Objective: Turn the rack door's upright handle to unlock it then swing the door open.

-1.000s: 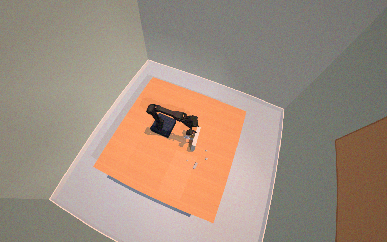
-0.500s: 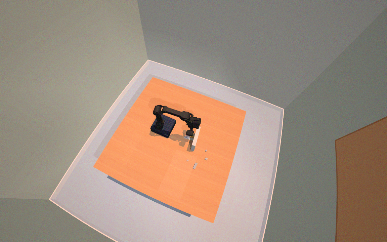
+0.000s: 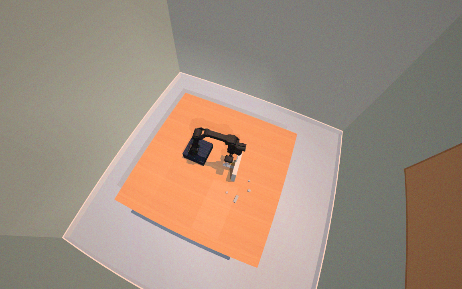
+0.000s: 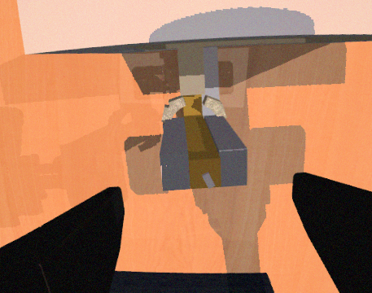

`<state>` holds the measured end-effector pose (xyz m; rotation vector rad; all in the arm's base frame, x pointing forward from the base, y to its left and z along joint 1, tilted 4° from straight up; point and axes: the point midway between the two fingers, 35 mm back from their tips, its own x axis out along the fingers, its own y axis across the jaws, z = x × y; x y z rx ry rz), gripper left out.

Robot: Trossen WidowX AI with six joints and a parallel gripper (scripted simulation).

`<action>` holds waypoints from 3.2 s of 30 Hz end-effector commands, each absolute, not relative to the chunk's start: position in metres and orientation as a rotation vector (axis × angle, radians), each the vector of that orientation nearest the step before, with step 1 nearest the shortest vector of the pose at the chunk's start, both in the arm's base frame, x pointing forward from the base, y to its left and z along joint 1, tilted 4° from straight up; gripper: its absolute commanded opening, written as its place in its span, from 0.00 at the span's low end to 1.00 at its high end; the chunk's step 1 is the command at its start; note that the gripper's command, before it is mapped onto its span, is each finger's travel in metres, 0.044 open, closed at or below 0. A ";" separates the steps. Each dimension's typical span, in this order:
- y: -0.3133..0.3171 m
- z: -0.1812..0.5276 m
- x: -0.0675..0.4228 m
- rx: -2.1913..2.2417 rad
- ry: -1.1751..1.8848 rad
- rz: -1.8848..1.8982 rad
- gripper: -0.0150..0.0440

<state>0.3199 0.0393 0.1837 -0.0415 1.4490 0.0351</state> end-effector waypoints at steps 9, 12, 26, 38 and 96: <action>0.039 0.170 0.321 -0.045 1.472 0.027 0.75; 0.039 0.165 0.322 -0.045 1.472 0.027 0.75; 0.039 0.143 0.325 -0.045 1.471 0.027 0.75; 0.038 0.123 0.326 -0.045 1.472 0.027 0.75; 0.038 0.113 0.325 -1.053 1.249 0.942 0.29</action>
